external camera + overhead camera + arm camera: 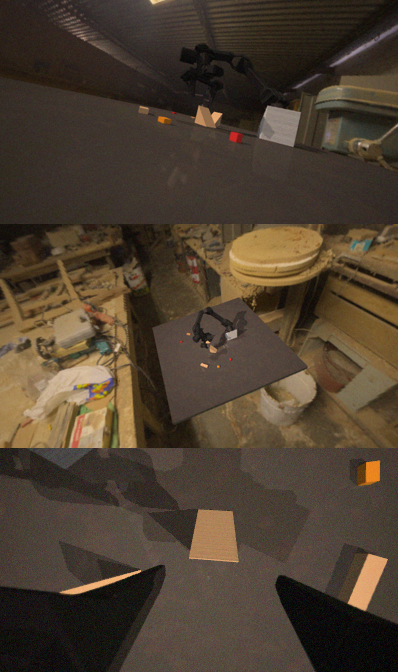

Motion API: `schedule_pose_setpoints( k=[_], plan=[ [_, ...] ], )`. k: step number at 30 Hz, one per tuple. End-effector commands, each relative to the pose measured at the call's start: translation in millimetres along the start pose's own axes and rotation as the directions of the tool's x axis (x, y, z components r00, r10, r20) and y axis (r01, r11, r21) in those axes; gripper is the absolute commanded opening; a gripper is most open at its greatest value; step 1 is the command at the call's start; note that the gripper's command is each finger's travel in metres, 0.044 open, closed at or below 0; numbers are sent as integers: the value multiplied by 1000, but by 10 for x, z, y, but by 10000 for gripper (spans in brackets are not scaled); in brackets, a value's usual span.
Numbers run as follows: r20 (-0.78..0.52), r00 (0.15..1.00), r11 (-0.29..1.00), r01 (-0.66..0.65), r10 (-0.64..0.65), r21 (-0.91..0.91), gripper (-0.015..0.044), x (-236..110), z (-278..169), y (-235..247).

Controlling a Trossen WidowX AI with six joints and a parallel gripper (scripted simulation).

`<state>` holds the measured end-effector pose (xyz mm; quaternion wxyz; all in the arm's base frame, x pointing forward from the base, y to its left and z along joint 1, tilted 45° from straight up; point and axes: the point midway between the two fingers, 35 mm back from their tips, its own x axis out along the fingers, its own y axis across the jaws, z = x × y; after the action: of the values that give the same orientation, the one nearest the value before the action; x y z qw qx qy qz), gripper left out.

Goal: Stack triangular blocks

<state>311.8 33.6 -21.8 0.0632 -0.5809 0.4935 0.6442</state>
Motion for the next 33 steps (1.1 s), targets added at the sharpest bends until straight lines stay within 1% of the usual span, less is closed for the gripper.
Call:
schedule_pose_setpoints(
  k=[1,8,33],
  plan=[
    [101,995,1000,0,1,-3,440,-92,-87,47],
    [101,995,1000,0,1,-3,440,-82,-87,45],
    [103,995,1000,-2,2,5,440,327,-68,17]
  ],
)
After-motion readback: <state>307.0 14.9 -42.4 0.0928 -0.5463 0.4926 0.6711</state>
